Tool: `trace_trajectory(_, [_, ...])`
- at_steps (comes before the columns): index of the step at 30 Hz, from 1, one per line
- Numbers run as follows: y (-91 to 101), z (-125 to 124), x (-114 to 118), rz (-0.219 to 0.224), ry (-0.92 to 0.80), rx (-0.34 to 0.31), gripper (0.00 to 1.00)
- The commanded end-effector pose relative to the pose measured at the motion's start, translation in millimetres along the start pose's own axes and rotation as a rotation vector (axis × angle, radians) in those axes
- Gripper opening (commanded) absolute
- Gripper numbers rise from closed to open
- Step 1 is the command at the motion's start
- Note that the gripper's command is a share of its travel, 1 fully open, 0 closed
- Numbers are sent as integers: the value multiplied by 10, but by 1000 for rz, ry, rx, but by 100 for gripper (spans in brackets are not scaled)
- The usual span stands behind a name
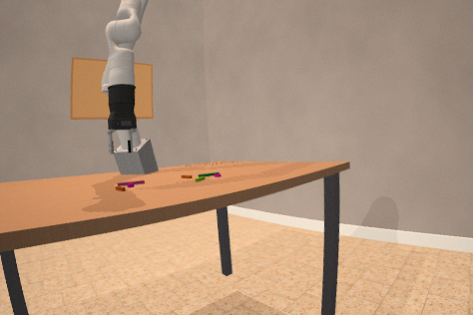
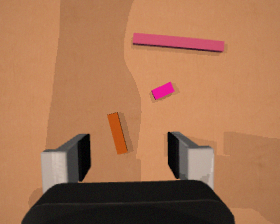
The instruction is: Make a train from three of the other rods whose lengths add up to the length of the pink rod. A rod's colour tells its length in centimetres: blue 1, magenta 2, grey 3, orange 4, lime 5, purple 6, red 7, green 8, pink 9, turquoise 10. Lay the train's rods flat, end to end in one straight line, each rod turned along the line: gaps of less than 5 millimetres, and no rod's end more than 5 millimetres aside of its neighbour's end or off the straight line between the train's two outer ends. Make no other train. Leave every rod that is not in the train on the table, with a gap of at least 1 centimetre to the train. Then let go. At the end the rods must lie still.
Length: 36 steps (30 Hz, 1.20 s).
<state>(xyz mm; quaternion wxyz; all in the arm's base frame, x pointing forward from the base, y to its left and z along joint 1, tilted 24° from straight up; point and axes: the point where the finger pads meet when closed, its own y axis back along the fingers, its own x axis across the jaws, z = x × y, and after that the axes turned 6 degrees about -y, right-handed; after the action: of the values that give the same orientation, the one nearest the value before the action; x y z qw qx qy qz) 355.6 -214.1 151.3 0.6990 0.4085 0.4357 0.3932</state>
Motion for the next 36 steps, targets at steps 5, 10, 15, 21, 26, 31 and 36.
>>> trace_trajectory(5, [14,-55,73,-4,-51,15,100])
trace_trajectory(10, [26,-99,124,-8,-97,27,100])
trace_trajectory(15, [60,-193,239,-18,-202,50,100])
trace_trajectory(21, [128,-317,423,-38,-370,75,100])
trace_trajectory(26, [175,-377,530,-50,-468,84,100])
trace_trajectory(31, [271,-462,728,-70,-645,90,100])
trace_trajectory(36, [383,-525,942,-85,-830,83,100])
